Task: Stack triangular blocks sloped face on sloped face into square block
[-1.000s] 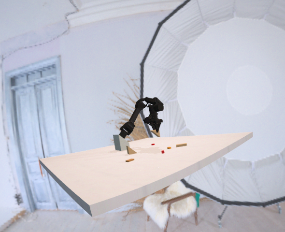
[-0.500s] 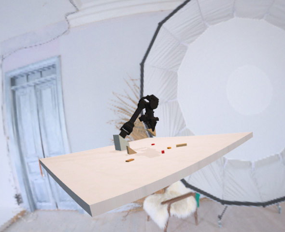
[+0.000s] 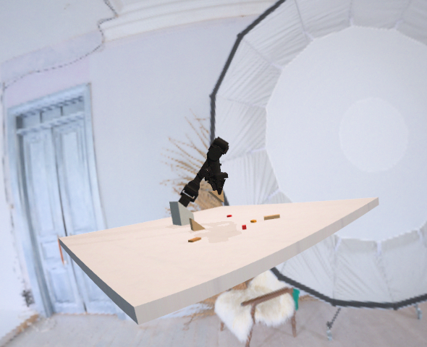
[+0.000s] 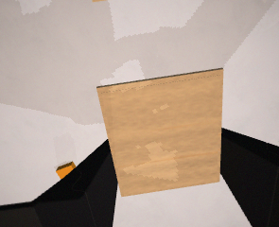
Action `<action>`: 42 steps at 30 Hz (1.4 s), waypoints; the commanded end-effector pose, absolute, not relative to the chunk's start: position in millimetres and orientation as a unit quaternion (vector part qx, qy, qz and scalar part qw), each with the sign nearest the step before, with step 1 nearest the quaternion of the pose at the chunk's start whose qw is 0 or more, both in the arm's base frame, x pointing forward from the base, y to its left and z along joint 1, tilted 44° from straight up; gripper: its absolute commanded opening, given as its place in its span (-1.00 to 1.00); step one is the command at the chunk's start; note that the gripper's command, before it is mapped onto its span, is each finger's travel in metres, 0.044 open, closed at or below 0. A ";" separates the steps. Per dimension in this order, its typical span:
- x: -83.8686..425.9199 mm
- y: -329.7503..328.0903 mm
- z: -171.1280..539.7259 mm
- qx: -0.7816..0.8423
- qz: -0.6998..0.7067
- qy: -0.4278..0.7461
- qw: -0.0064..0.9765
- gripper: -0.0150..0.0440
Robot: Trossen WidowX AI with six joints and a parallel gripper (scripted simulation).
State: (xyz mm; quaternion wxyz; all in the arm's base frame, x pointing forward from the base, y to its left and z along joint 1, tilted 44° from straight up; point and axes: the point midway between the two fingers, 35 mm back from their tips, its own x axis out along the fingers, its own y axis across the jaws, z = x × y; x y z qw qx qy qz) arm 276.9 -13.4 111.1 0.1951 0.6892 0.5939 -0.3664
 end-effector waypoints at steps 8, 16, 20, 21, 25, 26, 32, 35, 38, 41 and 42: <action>276.5 -61.7 87.0 0.691 -0.359 0.598 0.190 -0.49; 276.0 -64.2 71.9 0.691 -0.357 0.599 0.188 -0.49; 275.9 -57.7 53.8 0.691 -0.357 0.599 0.189 -0.49; 275.7 -56.0 49.4 0.691 -0.357 0.599 0.189 -0.49; 274.2 -49.1 31.7 0.691 -0.357 0.599 0.189 -0.49; 273.7 -47.4 27.3 0.691 -0.357 0.599 0.189 -0.49; 270.5 -39.1 8.6 0.692 -0.357 0.599 0.188 -0.49; 270.4 -37.5 3.1 0.692 -0.357 0.599 0.188 -0.49; 270.1 -34.8 -9.5 0.692 -0.356 0.599 0.188 -0.49; 269.5 -32.8 -20.9 0.692 -0.356 0.599 0.188 -0.49; 269.3 -32.4 -22.8 0.692 -0.356 0.599 0.188 -0.49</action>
